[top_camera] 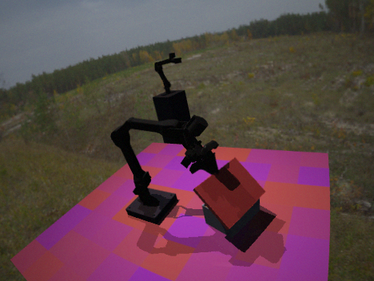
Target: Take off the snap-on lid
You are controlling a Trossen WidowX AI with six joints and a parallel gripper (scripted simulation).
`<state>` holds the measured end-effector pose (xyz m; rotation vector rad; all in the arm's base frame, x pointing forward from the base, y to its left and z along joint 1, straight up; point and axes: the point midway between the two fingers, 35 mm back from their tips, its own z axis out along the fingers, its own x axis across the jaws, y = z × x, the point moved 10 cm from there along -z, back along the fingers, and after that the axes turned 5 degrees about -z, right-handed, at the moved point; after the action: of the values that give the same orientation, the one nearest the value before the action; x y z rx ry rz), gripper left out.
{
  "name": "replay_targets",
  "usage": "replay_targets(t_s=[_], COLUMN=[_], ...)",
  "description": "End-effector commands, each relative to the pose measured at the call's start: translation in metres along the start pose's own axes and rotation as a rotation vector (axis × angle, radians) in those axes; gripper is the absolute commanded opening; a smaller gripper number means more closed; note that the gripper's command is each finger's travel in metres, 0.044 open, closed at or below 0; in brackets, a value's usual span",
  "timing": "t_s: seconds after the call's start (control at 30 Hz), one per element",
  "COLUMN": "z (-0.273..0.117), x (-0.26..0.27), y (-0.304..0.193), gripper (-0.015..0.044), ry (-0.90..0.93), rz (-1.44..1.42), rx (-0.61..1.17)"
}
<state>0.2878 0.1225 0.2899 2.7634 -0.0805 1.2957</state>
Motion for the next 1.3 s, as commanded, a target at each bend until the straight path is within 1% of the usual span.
replay_targets(t_s=[0.0, 1.27], z=[-0.003, -0.008], x=[0.001, -0.011], y=[0.008, 0.083], gripper=[0.0, 0.0], ry=[0.013, 0.012], rz=[0.004, -0.002], rx=[0.005, 0.0])
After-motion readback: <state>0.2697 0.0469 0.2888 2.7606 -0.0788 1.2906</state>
